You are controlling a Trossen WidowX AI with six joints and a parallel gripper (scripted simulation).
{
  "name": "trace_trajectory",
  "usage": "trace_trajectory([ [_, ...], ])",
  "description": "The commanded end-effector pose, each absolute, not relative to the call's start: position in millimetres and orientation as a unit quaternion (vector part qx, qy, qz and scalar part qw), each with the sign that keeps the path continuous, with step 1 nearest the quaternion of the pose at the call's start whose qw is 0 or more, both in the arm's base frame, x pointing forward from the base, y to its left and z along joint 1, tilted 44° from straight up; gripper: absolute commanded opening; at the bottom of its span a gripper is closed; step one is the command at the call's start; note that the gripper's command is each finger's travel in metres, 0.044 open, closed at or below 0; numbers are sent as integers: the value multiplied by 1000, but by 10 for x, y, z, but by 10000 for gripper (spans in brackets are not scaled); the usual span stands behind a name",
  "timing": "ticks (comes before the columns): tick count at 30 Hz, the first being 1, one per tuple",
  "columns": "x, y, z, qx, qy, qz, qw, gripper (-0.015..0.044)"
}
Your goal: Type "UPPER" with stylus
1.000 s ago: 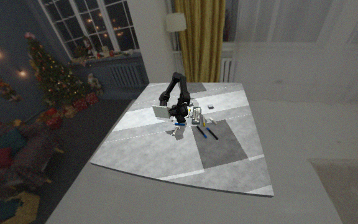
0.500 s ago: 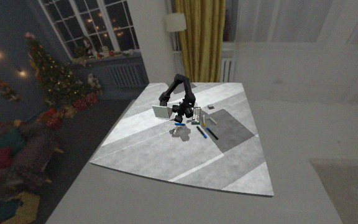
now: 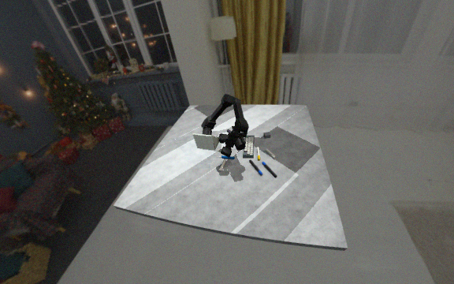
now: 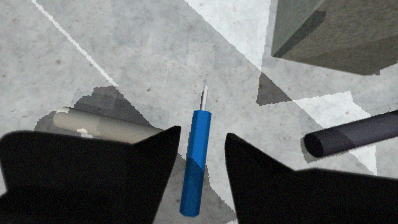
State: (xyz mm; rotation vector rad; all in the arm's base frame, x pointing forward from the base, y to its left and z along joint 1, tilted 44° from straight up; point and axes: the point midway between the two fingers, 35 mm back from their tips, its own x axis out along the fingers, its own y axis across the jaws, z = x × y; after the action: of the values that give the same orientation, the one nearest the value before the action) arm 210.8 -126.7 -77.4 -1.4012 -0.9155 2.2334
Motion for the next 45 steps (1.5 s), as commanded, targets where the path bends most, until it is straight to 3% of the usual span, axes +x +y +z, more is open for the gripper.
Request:
trace_trajectory([
  [1, 2104, -1239, -803, -493, -322, 788, 178, 150],
  [45, 2129, -1045, -1002, -494, -322, 788, 178, 150],
])
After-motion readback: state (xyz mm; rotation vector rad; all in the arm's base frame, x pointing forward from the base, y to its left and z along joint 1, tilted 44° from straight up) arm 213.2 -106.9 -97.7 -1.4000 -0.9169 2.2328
